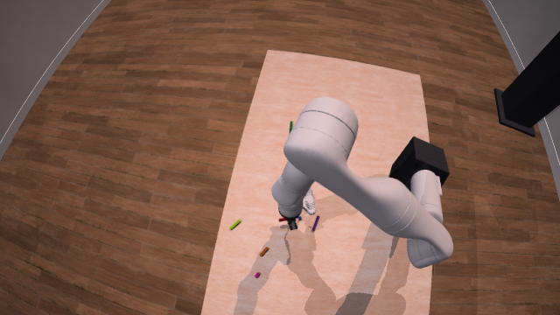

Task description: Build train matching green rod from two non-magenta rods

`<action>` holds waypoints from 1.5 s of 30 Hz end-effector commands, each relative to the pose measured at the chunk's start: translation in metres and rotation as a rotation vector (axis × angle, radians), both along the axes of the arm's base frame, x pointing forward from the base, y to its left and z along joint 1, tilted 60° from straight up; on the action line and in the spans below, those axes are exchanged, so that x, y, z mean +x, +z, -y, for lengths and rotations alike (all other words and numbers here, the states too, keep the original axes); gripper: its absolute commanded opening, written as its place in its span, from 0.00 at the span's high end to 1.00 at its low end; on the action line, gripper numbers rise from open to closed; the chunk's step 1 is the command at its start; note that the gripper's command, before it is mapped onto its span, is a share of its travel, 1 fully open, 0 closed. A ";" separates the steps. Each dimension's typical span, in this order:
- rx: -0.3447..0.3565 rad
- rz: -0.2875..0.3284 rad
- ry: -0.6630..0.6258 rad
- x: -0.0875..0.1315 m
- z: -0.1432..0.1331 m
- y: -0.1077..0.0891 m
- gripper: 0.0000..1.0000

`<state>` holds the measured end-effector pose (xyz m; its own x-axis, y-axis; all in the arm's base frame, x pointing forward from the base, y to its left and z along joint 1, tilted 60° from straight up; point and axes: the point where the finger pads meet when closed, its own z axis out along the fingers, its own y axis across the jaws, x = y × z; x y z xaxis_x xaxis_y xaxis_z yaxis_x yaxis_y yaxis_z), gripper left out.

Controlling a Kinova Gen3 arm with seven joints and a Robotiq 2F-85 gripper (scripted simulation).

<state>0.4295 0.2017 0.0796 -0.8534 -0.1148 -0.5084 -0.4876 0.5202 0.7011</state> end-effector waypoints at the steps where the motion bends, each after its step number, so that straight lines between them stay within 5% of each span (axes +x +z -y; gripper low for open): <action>1: 0.002 -0.004 0.001 0.003 -0.012 -0.008 0.95; 45: 0.002 -0.004 0.002 0.005 -0.020 -0.013 0.95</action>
<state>0.4312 0.2232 0.0693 -0.8552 -0.1198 -0.5042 -0.4886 0.5109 0.7073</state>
